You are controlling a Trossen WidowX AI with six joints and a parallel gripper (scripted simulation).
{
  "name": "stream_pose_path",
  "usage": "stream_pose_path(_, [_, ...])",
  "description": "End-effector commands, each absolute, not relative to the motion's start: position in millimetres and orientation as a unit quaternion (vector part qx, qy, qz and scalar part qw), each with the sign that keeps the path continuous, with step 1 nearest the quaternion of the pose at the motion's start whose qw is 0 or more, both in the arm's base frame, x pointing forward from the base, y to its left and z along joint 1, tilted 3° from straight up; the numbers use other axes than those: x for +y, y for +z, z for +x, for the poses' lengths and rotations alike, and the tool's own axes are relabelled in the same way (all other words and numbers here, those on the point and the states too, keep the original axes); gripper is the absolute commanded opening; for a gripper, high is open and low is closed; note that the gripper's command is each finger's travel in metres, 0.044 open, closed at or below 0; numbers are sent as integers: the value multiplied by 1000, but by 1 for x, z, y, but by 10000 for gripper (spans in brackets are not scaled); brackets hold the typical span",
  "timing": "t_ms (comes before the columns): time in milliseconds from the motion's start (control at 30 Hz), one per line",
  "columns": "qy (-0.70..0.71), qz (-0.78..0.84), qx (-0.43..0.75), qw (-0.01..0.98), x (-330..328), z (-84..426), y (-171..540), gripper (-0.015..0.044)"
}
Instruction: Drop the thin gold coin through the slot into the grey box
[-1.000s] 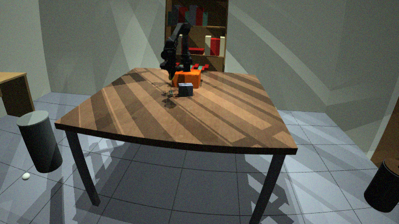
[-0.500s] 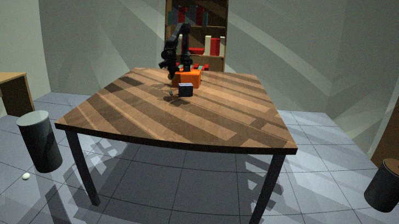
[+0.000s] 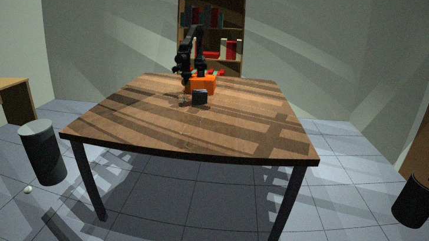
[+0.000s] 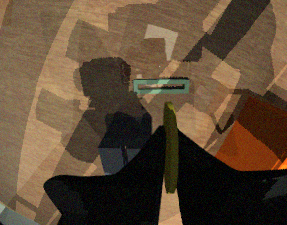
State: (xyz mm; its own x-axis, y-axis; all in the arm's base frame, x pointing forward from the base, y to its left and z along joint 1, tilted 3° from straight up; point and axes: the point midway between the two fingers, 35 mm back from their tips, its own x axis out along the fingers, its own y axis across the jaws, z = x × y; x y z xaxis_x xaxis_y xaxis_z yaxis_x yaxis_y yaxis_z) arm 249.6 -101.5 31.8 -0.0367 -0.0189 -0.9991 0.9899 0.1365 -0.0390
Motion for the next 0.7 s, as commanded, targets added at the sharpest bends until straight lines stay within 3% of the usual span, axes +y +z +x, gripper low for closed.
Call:
stream_pose_path(0, [-478, 453, 538, 527, -92, 254, 32, 0])
stream_pose_path(667, [-477, 455, 538, 526, -45, 272, 31, 0])
